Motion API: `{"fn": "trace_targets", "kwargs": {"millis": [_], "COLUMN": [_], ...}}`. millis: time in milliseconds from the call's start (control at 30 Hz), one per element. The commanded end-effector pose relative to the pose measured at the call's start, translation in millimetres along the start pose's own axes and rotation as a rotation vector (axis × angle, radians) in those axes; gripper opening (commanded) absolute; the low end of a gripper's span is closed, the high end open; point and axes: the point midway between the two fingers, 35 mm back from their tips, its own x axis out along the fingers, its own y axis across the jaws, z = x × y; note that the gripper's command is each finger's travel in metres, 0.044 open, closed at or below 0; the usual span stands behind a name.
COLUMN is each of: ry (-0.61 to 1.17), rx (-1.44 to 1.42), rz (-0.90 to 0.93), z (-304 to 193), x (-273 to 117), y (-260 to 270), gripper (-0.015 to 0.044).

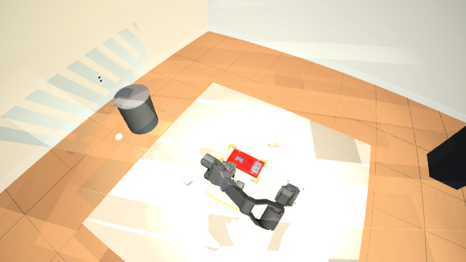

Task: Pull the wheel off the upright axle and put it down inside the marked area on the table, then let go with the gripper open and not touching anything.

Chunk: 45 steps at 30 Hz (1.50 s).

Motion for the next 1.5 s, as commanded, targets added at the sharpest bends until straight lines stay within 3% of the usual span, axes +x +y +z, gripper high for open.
{"fn": "trace_targets", "kwargs": {"millis": [0, 567, 700, 1067, 1267, 1400, 1467], "ry": [0.006, 0.009, 0.010, 0.015, 0.007, 0.007, -0.003], "rx": [0.010, 0.010, 0.010, 0.000, 0.008, 0.009, 0.017], "rz": [-0.004, -0.003, -0.003, -0.008, -0.004, -0.003, 0.001], "z": [0, -1, -1, -4, -2, -3, 5], "x": [8, 89, 92, 87, 36, 29, 28], "y": [-2, -2, -3, -2, -1, -2, -8], "gripper": [0.0000, 0.0000, 0.0000, 0.0289, 0.0300, 0.0300, 0.0352]}}
